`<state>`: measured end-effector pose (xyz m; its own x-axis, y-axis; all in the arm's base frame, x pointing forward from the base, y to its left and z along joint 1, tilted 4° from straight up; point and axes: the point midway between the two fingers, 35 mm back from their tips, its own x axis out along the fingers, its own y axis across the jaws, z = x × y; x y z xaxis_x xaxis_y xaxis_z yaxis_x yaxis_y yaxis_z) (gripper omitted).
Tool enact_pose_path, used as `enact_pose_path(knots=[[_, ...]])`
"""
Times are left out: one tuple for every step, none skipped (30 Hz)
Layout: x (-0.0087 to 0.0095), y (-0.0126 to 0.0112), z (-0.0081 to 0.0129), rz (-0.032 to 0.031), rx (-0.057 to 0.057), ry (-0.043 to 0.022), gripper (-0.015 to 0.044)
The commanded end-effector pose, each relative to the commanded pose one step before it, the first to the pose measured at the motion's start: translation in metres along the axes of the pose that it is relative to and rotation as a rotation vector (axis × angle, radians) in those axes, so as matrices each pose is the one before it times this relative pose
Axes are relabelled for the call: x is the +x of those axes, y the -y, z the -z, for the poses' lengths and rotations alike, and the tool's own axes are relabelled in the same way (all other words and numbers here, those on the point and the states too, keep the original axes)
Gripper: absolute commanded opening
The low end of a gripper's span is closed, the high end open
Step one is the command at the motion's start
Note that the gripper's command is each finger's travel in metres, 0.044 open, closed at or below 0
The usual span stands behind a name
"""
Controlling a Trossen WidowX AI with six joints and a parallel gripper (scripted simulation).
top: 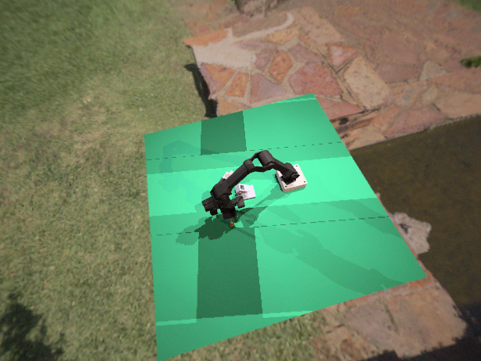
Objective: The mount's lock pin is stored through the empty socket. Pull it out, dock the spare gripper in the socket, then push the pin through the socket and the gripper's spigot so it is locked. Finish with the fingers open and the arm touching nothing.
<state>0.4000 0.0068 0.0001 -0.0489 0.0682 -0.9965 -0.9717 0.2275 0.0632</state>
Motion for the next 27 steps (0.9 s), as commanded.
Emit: enact_pose_path(knots=[[0.00499, 0.00054, 0.00072, 0.00132, -0.0048, -0.00004, 0.0000], [0.00157, 0.00006, 0.00017, -0.00030, 0.0000, -0.00005, 0.0000], [0.00146, 0.00006, 0.00015, -0.00034, 0.0000, -0.00006, 0.0000], [0.00146, 0.00006, 0.00015, -0.00034, 0.0000, -0.00006, 0.0000], [0.00143, 0.00005, 0.00015, -0.00033, 0.0000, -0.00006, 0.0000], [0.00144, 0.00004, 0.00015, -0.00034, 0.0000, -0.00006, 0.0000], [0.00108, 0.00003, 0.00012, -0.00025, 0.0000, -0.00004, 0.0000], [0.00065, 0.00002, 0.00007, -0.00015, 0.0000, -0.00003, 0.0000], [0.00042, -0.00014, 0.00006, 0.00051, -0.0001, -0.00008, 0.0000], [0.00093, -0.00031, 0.00012, 0.00113, -0.0002, -0.00018, 0.0000], [0.00078, -0.00026, 0.00010, 0.00095, -0.0002, -0.00015, 0.0000], [0.00026, -0.00009, 0.00004, 0.00032, -0.0001, -0.00005, 0.0000], [0.00000, 0.00000, 0.00000, 0.00000, 0.0000, 0.00000, 0.0000], [0.00000, 0.00000, 0.00000, 0.00000, 0.0000, 0.00000, 0.0000], [0.00000, 0.00000, 0.00000, 0.00000, 0.0000, 0.00000, 0.0000], [0.00000, 0.00000, 0.00000, 0.00000, 0.0000, 0.00000, 0.0000], [0.00000, 0.00000, 0.00000, 0.00000, 0.0000, 0.00000, 0.0000], [0.00000, 0.00000, 0.00000, 0.00000, 0.0000, 0.00000, 0.0000], [0.00000, 0.00000, 0.00000, 0.00000, 0.0000, 0.00000, 0.0000], [0.00000, 0.00000, 0.00000, 0.00000, 0.0000, 0.00000, 0.0000], [0.00000, 0.00000, 0.00000, 0.00000, 0.0000, 0.00000, 0.0000], [0.00000, 0.00000, 0.00000, 0.00000, 0.0000, 0.00000, 0.0000], [0.00000, 0.00000, 0.00000, 0.00000, 0.0000, 0.00000, 0.0000], [0.00000, 0.00000, 0.00000, 0.00000, 0.0000, 0.00000, 0.0000], [0.00000, 0.00000, 0.00000, 0.00000, 0.0000, 0.00000, 0.0000], [0.00000, 0.00000, 0.00000, 0.00000, 0.0000, 0.00000, 0.0000], [0.00000, 0.00000, 0.00000, 0.00000, 0.0000, 0.00000, 0.0000]])
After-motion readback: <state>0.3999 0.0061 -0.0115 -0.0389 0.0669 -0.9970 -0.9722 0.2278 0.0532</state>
